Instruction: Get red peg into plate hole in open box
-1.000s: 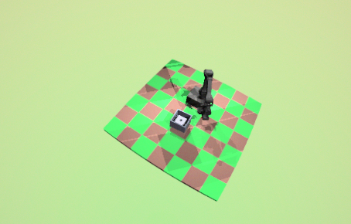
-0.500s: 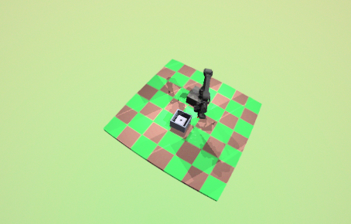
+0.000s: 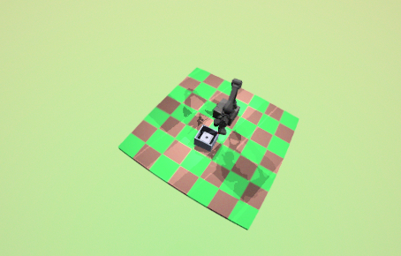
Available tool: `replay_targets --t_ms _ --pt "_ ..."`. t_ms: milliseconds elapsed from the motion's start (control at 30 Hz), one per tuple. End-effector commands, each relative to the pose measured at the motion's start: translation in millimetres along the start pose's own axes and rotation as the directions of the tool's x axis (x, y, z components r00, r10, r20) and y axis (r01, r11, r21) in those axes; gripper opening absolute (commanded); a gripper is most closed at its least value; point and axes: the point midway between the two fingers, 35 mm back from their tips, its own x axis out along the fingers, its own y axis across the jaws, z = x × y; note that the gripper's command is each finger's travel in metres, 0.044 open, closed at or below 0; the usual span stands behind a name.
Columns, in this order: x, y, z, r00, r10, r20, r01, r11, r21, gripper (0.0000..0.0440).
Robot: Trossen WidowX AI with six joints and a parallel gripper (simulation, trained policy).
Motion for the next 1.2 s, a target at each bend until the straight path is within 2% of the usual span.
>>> replay_targets --t_ms 0,533,900,967,1100,1167 --pt "5 1 13 1.0 -0.003 0.006 0.003 1.0 0.018 0.0" --pt "34 -4 64 1.0 -0.009 0.003 0.009 0.993 0.116 0.0011" --pt "66 -9 75 0.998 -0.039 -0.04 0.044 0.989 0.139 0.0018" --pt "73 -11 74 0.998 -0.049 -0.047 0.055 0.989 0.134 0.004" --pt "85 -14 75 0.996 -0.069 -0.058 0.075 0.99 0.115 0.0135" --pt "89 -15 76 0.994 -0.083 -0.066 0.09 0.99 0.106 0.015"
